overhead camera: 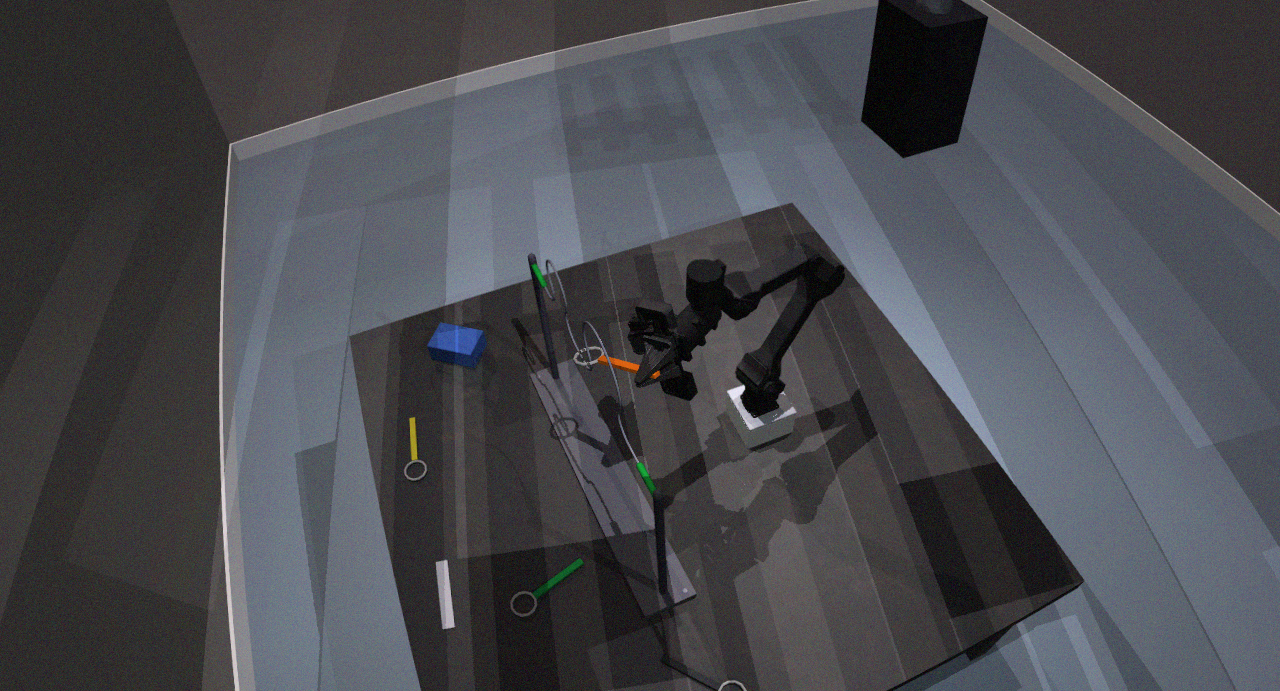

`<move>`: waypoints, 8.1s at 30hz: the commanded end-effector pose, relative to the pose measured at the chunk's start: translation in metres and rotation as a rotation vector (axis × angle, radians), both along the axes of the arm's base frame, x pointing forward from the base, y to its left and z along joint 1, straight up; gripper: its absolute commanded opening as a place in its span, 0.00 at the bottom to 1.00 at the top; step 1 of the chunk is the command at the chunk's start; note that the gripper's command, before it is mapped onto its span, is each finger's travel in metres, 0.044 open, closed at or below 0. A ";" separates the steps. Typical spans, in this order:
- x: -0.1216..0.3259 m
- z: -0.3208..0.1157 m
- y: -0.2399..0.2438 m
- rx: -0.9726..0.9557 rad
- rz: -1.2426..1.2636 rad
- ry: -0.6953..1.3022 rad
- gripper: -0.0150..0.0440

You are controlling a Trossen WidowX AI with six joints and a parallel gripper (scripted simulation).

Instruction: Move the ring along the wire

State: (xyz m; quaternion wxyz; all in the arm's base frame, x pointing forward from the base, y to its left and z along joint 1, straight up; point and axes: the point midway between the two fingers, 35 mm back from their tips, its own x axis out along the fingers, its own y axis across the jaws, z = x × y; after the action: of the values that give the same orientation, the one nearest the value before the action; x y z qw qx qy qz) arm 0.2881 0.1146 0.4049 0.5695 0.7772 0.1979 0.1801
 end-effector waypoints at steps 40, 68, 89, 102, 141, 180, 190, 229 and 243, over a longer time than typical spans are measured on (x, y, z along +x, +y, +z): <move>-0.001 0.009 -0.004 -0.241 -0.002 -0.017 0.00; 0.000 -0.001 -0.004 -0.512 -0.007 -0.022 0.00; 0.000 -0.009 -0.006 -0.743 -0.012 -0.027 0.00; 0.000 -0.014 -0.008 -0.896 -0.015 -0.030 0.00; 0.001 -0.026 -0.021 -1.398 -0.027 -0.041 0.00; 0.001 -0.032 -0.039 -1.920 -0.040 -0.053 0.00; 0.001 -0.032 -0.043 -2.054 -0.043 -0.057 0.00; 0.002 -0.025 -0.061 -2.577 -0.054 -0.071 0.00; 0.002 -0.021 -0.066 -2.760 -0.057 -0.076 0.00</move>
State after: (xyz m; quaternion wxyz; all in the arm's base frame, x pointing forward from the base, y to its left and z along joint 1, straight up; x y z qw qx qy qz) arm 0.2917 0.0512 0.3814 0.8876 -0.3950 0.1887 -0.1434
